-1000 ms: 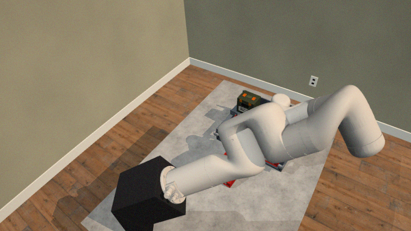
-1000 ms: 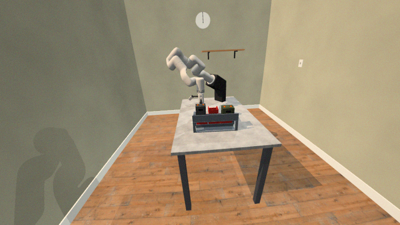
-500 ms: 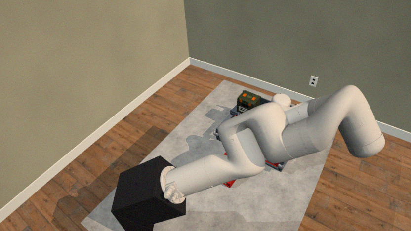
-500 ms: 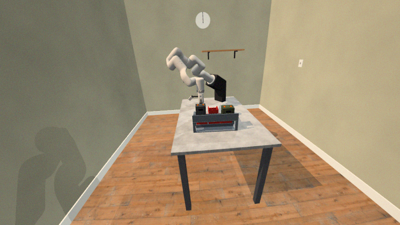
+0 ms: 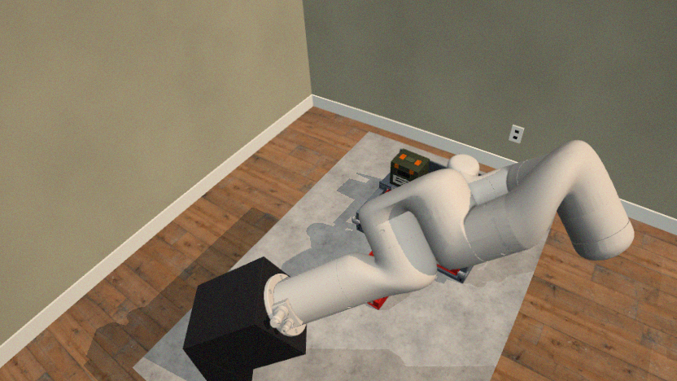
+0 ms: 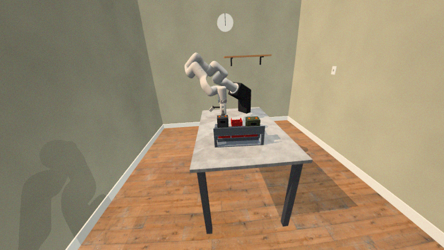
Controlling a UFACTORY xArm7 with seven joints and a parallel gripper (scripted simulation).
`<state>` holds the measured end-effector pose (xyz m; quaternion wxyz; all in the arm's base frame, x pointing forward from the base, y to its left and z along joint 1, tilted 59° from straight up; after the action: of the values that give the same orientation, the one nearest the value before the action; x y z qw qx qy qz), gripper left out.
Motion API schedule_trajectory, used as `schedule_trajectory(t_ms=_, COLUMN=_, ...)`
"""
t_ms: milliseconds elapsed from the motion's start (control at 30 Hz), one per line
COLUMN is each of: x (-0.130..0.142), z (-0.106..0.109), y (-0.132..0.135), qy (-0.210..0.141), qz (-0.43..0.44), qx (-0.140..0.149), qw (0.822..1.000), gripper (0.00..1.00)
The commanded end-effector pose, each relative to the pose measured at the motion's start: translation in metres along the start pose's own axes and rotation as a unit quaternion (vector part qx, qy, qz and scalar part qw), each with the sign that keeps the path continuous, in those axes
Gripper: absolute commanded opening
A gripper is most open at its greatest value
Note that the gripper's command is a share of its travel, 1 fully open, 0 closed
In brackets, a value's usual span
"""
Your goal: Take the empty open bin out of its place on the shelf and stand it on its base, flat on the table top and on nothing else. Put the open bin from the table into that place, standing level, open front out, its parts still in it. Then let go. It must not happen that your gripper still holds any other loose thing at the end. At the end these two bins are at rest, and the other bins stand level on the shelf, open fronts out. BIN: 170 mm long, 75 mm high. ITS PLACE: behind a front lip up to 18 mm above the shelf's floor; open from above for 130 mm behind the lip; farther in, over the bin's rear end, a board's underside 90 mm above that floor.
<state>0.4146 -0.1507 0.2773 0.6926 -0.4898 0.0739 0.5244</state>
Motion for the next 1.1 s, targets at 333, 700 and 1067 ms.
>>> schedule_trajectory(t_ms=333, x=0.000, z=0.001, y=-0.001, qy=-0.001, qz=0.000, qx=-0.002, qw=1.000, gripper=0.95)
schedule_trajectory(t_ms=700, x=0.000, z=-0.005, y=-0.001, qy=-0.001, qz=0.000, qx=-0.001, qw=1.000, gripper=0.95)
schedule_trajectory(t_ms=1067, x=0.000, z=-0.021, y=-0.001, qy=-0.001, qz=0.000, qx=-0.001, qw=1.000, gripper=0.95)
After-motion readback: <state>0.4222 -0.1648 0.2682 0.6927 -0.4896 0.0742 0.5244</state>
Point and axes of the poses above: the point where the finger pads meet when closed, its own z axis back along the fingers, its own y axis across the jaws, x = y × z, the point moved 4 cm from there along z, back along the fingers, and after that the axes turned 7 degrees about -z, right-handed, at the moved point
